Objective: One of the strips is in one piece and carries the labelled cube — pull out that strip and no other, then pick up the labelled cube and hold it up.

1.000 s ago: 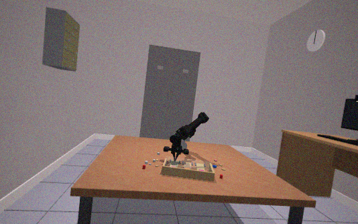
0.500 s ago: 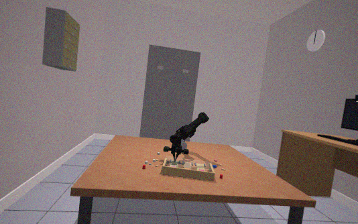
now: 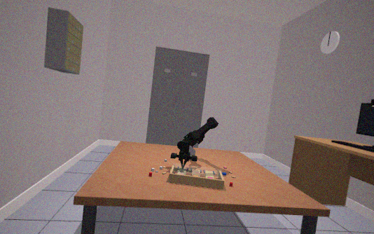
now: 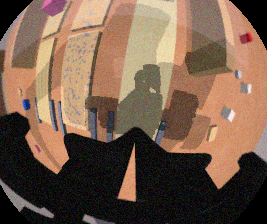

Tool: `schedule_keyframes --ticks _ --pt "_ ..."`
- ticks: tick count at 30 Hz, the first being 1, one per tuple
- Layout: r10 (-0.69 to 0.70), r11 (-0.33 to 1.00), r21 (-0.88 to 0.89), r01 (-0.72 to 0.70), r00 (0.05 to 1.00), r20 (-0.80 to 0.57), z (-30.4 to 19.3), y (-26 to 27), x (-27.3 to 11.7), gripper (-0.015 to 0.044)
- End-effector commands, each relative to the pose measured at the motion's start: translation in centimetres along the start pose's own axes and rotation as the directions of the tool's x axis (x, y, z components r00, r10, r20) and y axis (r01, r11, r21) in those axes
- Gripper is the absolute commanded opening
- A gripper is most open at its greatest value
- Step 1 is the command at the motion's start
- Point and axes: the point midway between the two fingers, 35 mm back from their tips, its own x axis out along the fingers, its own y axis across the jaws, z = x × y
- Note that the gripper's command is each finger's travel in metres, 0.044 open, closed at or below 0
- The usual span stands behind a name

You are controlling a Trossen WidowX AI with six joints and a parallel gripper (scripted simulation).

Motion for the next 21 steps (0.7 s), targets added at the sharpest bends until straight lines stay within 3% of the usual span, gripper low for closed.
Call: schedule_keyframes --ticks 1,21 --pt "0.002 1.0 0.0 -0.002 1.0 0.002 0.0 0.0 0.2 0.0" --pt "0.002 1.0 0.002 -0.002 1.0 0.001 -3.0 0.0 0.3 0.0"
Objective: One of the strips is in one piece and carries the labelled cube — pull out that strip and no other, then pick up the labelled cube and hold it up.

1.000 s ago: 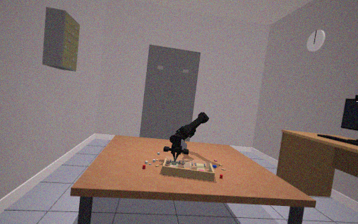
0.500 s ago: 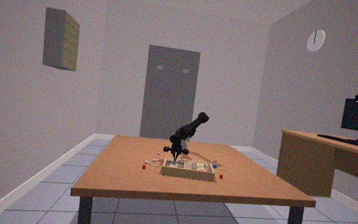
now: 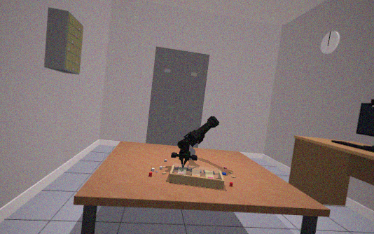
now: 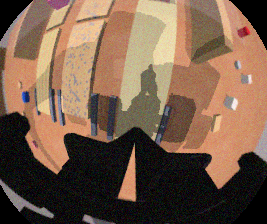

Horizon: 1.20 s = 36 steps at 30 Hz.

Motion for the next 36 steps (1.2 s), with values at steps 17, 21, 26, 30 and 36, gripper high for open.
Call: schedule_keyframes --ticks 17,21,26,30,36 --pt "0.0 1.0 0.004 0.0 1.0 -0.012 -3.6 -0.1 0.3 0.0" --pt "0.0 1.0 0.005 0.0 1.0 -0.013 -4.2 -0.1 0.3 0.0" --pt "0.0 1.0 0.005 0.0 1.0 -0.013 -5.0 -0.1 0.3 0.0" --pt "0.0 1.0 0.005 0.0 1.0 -0.013 -5.6 -0.1 0.3 0.0" --pt "0.0 1.0 0.006 0.0 1.0 -0.014 -6.5 -0.1 0.3 0.0"
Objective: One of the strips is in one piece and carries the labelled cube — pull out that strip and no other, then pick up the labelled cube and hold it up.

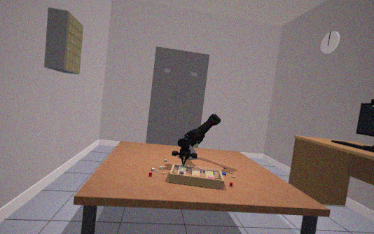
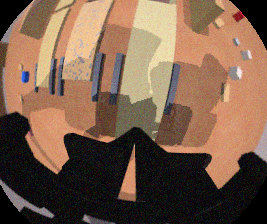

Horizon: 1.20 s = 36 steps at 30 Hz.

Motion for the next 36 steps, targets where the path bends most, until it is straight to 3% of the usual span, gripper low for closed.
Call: schedule_keyframes --ticks 1,36 --pt "-0.001 1.0 0.005 0.001 1.0 -0.019 -1.3 0.0 0.3 0.0" --pt "-0.002 1.0 0.007 0.002 1.0 -0.021 -6.5 0.0 0.3 0.0"
